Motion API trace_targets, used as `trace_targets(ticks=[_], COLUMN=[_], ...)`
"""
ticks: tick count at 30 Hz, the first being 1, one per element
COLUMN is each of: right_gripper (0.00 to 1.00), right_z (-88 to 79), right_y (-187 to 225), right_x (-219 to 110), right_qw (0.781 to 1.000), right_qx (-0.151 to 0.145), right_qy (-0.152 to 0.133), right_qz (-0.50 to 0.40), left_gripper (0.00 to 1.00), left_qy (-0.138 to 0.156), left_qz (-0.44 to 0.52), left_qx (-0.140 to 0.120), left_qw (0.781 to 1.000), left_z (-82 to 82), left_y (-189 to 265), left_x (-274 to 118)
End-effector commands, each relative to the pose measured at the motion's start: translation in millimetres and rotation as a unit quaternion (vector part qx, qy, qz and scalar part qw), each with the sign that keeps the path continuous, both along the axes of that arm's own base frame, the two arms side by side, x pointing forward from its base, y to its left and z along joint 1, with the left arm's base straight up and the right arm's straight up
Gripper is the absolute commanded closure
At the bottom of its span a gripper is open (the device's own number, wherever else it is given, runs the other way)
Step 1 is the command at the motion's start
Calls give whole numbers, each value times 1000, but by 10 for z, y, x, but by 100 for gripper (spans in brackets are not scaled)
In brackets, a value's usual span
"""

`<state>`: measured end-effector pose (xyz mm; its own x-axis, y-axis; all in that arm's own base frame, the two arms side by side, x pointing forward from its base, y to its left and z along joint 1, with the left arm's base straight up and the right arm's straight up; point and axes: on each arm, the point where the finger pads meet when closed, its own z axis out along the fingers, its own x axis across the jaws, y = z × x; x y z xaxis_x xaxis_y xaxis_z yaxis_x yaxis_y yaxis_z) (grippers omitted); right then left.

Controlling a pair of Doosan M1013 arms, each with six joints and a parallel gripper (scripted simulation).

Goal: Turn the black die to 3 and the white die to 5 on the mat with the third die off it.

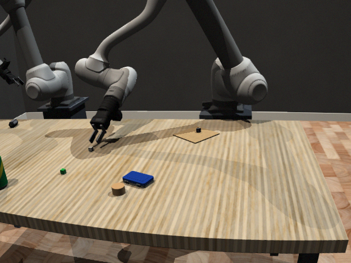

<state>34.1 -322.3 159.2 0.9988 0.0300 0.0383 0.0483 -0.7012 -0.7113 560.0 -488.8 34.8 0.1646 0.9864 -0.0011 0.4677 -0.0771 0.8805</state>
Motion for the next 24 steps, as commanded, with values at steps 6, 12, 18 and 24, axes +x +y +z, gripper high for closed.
trace_targets(ticks=[6,12,18,24], right_gripper=[0,0,0,0], right_z=[-4,-4,-4,-4], right_y=[-9,-9,-9,-9], right_x=[-24,-24,-24,-24], right_qw=[1000,1000,1000,1000], right_qx=[-4,-4,-4,-4], right_qy=[0,0,0,0], right_qz=[1,1,1,1], left_gripper=[36,36,36,36], left_qy=[-3,-3,-3,-3], left_qz=[0,0,0,0], left_qx=[0,0,0,0], left_qw=[1000,1000,1000,1000], left_z=[81,141,283,550], left_y=[14,14,14,14], left_x=[-94,-94,-94,-94])
